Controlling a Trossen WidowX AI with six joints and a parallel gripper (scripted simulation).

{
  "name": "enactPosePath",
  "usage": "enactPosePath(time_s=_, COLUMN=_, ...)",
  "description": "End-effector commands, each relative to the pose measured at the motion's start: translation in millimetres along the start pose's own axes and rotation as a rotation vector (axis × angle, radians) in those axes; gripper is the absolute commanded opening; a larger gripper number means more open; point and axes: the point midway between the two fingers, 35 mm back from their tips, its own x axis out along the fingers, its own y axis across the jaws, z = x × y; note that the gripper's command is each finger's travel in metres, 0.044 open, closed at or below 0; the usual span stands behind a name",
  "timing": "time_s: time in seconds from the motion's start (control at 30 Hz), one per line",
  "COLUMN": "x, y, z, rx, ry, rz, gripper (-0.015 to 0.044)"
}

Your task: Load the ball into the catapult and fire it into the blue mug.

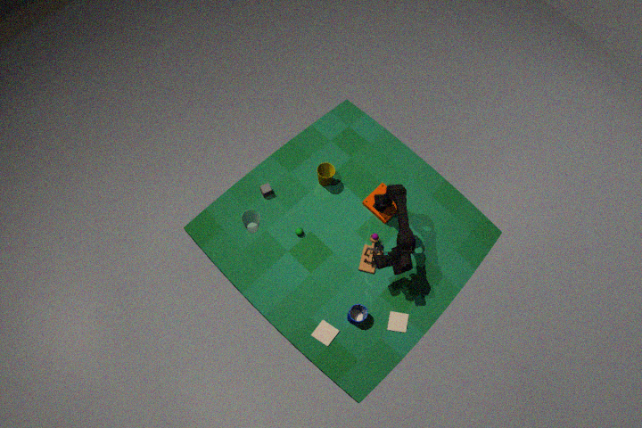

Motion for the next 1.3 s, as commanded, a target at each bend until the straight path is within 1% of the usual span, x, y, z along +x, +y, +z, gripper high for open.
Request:
enactPosePath(time_s=0.0, x=0, y=14, z=-14, rx=-0.1, ry=0.051, rz=-0.015, gripper=0.0)
enactPosePath(time_s=0.5, x=7, y=66, z=-76, rx=-0.531, ry=0.281, rz=-0.062, gripper=0.0)
enactPosePath(time_s=1.03, x=6, y=90, z=-139, rx=-0.986, ry=0.513, rz=-0.129, gripper=0.0)
enactPosePath(time_s=1.27, x=6, y=91, z=-144, rx=-1.024, ry=0.533, rz=-0.136, gripper=0.0)
